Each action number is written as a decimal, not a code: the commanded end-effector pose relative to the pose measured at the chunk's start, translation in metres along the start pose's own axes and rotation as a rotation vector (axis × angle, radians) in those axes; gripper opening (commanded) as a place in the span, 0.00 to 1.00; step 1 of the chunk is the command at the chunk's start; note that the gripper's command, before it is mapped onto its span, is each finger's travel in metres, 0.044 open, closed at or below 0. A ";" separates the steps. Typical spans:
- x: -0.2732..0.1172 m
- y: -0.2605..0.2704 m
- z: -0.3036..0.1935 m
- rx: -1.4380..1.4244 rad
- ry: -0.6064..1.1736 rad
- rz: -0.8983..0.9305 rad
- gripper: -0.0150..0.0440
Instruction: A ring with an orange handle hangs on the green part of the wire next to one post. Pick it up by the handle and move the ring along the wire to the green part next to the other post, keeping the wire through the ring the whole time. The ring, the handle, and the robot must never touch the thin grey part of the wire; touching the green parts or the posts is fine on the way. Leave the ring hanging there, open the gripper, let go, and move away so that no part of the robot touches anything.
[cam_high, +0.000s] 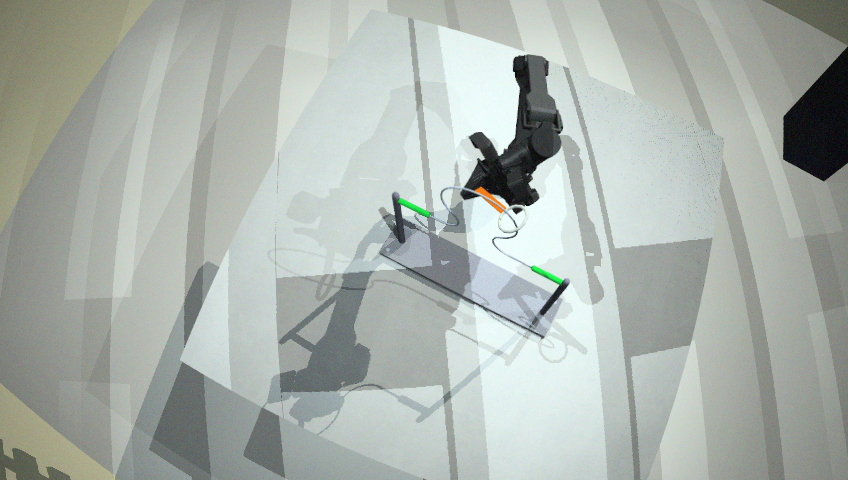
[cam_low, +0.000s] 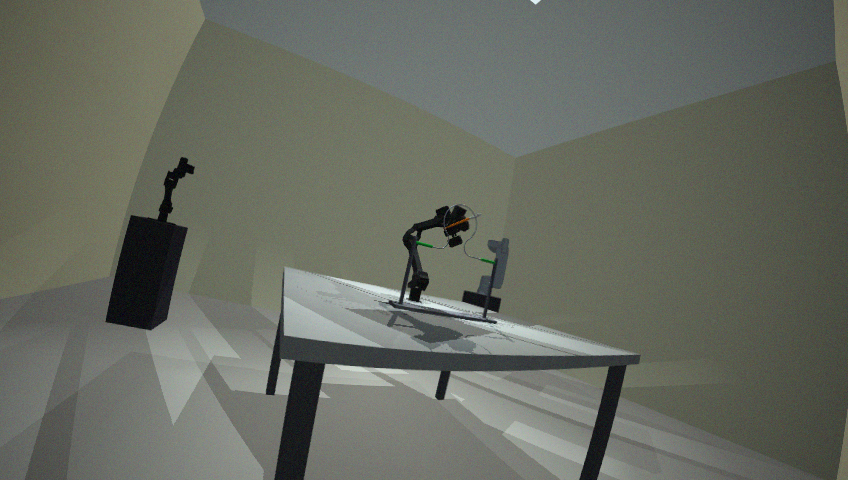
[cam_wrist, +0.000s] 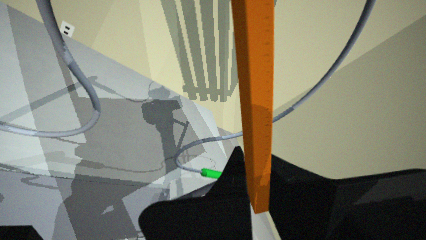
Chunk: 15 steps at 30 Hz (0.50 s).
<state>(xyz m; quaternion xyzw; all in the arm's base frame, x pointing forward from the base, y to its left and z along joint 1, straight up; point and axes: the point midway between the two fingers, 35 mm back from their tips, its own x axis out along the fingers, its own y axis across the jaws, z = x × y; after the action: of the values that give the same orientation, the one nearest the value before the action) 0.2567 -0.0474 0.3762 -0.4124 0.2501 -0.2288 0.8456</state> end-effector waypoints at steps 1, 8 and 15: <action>0.001 -0.001 -0.001 -0.049 -0.002 -0.030 0.00; 0.001 -0.004 -0.001 -0.122 -0.012 -0.078 0.00; 0.001 -0.007 0.000 -0.188 -0.021 -0.121 0.00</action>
<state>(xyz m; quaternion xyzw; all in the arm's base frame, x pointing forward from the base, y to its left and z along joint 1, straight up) 0.2562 -0.0513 0.3825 -0.4889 0.2369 -0.2467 0.8025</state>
